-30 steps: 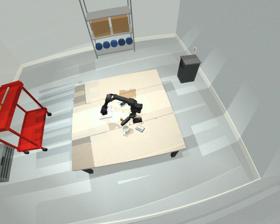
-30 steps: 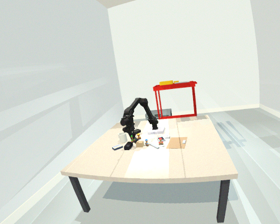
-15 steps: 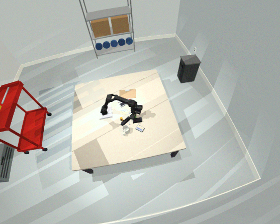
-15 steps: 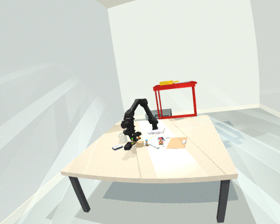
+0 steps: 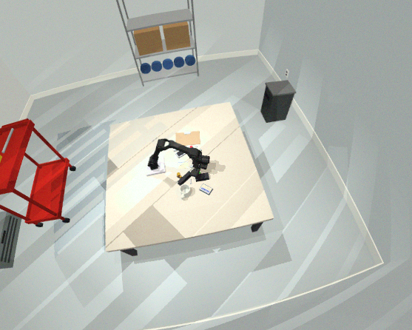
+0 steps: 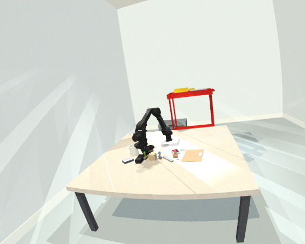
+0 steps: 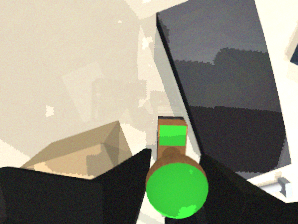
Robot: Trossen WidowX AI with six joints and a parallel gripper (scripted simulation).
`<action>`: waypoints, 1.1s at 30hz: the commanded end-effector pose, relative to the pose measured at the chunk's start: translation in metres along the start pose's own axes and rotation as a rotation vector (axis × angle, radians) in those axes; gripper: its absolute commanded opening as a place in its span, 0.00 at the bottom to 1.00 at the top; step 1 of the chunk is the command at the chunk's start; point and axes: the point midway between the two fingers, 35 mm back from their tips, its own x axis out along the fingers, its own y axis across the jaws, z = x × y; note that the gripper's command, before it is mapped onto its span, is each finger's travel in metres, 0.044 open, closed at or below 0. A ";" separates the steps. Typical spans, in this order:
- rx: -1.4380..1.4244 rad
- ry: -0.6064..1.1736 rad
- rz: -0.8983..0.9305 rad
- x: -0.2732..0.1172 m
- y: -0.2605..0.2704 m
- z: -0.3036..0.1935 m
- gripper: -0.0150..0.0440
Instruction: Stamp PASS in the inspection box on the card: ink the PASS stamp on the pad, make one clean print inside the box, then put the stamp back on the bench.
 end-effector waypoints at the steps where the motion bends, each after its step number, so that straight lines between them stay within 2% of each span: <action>1: 0.000 0.001 0.000 0.000 0.000 0.000 0.57; 4: 0.000 0.001 0.000 0.000 0.000 0.000 0.70; 5: 0.000 0.001 0.000 0.000 0.000 0.000 0.71; 8: 0.000 0.001 0.000 -0.008 0.000 0.002 0.71; 17: -0.004 0.000 0.003 -0.115 -0.005 0.004 0.71; 33: -0.004 0.000 0.003 -0.117 -0.005 0.004 0.71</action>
